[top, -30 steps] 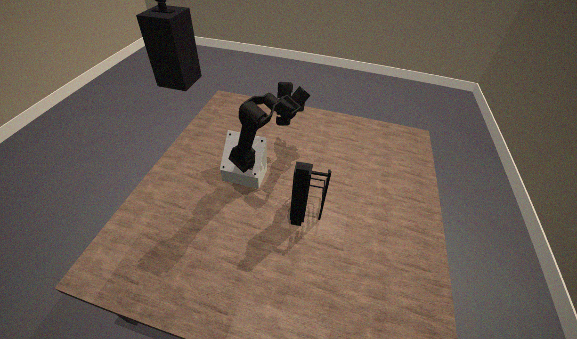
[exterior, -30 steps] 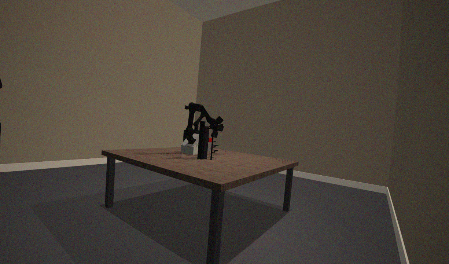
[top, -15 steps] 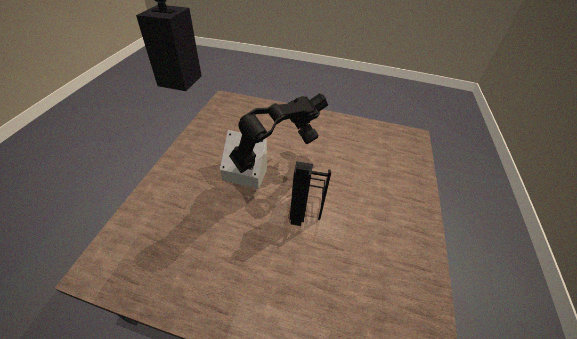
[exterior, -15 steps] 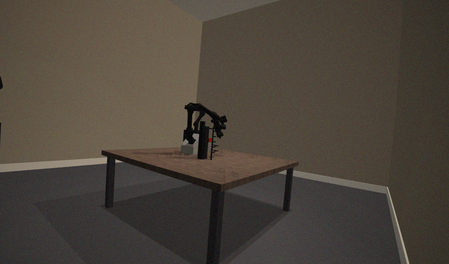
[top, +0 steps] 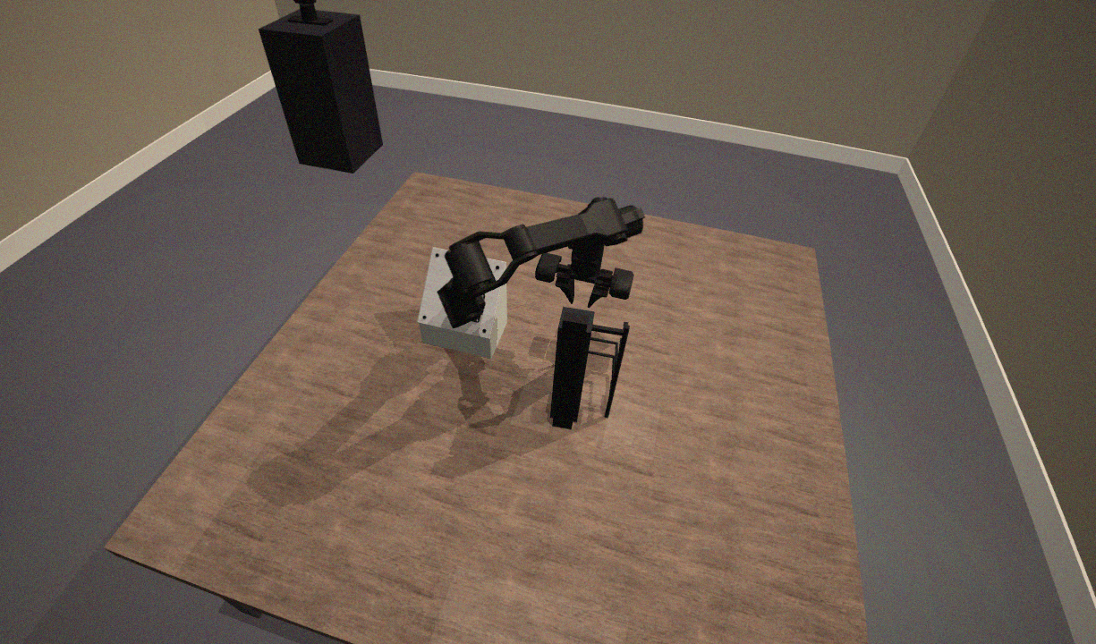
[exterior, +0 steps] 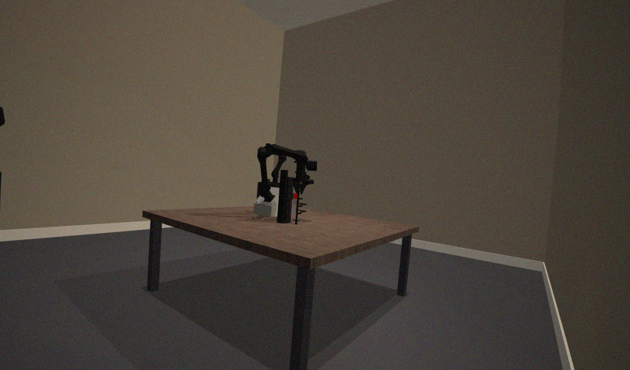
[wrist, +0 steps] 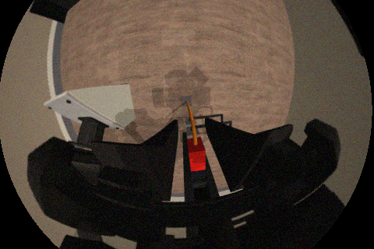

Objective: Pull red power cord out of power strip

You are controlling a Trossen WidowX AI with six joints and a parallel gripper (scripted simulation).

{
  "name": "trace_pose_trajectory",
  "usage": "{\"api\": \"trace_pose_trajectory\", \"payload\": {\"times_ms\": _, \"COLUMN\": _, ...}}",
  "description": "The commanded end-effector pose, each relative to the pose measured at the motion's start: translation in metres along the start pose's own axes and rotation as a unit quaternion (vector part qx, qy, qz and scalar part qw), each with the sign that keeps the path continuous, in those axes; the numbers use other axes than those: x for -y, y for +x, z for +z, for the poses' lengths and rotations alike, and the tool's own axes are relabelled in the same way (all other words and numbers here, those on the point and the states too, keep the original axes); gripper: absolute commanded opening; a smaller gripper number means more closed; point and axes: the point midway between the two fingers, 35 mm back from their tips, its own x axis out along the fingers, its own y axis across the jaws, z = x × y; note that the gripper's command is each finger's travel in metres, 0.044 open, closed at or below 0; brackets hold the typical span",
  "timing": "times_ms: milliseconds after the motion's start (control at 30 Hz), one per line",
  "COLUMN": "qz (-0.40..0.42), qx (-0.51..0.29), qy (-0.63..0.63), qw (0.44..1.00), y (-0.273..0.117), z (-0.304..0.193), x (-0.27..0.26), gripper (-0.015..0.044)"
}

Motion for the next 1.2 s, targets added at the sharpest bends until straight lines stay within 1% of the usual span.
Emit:
{"api": "trace_pose_trajectory", "payload": {"times_ms": 0, "qz": -0.006, "qx": -0.023, "qy": -0.040, "qw": 0.999, "y": -0.006, "z": -0.016, "x": 0.005, "gripper": 0.0160}}
{"api": "trace_pose_trajectory", "payload": {"times_ms": 300, "qz": -0.006, "qx": -0.023, "qy": -0.040, "qw": 0.999, "y": -0.006, "z": -0.017, "x": 0.004, "gripper": 0.0160}}
{"api": "trace_pose_trajectory", "payload": {"times_ms": 1167, "qz": -0.006, "qx": -0.024, "qy": -0.040, "qw": 0.999, "y": -0.008, "z": -0.056, "x": 0.008, "gripper": 0.0160}}
